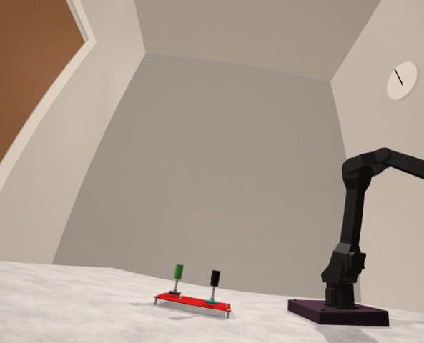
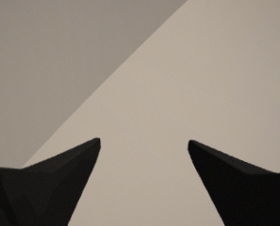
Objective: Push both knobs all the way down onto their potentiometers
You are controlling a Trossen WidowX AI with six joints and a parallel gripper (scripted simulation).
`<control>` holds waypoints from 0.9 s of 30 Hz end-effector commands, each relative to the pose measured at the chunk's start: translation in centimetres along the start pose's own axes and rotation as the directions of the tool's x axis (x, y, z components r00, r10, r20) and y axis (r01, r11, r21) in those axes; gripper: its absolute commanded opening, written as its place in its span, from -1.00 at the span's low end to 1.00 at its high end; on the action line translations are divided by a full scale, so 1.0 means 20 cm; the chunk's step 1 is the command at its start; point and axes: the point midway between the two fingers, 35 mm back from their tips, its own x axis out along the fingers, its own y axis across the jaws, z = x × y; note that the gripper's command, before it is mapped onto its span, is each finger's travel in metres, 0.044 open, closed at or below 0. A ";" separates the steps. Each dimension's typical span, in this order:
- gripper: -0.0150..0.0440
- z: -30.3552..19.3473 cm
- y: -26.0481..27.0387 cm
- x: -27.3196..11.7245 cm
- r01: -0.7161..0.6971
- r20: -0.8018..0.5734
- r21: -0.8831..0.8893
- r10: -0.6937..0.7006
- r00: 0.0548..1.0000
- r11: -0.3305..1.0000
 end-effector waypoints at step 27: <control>-0.49 -0.85 -0.67 -0.47 0.283 -0.595 0.210 -0.107 0.796 0.936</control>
